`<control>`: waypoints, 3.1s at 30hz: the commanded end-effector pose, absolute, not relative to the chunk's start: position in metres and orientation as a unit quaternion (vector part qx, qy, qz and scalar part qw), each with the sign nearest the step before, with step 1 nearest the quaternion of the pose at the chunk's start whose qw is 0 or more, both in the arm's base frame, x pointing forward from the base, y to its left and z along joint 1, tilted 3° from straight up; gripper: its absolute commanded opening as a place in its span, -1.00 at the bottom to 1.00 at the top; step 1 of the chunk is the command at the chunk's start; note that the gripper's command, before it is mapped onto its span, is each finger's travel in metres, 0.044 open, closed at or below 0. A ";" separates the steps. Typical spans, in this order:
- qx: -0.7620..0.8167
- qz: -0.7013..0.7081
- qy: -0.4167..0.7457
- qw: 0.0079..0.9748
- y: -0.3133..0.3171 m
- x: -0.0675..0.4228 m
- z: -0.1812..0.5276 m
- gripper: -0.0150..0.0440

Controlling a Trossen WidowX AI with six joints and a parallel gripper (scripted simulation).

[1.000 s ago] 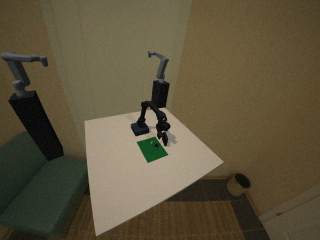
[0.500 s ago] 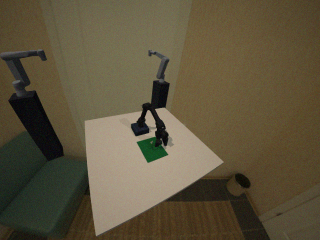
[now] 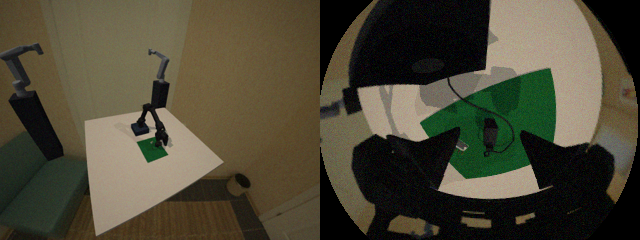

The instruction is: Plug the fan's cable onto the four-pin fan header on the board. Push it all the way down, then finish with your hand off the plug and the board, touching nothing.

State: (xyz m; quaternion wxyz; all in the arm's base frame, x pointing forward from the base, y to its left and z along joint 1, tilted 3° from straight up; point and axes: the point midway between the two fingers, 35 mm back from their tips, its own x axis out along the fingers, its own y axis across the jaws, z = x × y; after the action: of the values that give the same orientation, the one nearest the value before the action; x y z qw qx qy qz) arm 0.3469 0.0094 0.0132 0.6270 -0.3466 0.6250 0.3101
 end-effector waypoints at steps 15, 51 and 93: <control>-0.349 0.311 0.625 0.626 0.008 0.346 -0.013 1.00; -0.276 0.238 0.656 0.661 0.009 0.337 0.039 -0.49; 0.235 -0.261 0.649 0.675 -0.001 0.283 0.038 -0.49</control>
State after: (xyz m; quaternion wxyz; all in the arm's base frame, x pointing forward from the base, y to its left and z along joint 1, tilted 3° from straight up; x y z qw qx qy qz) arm 0.2852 0.0004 0.0365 0.6813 0.2077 0.6615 -0.2348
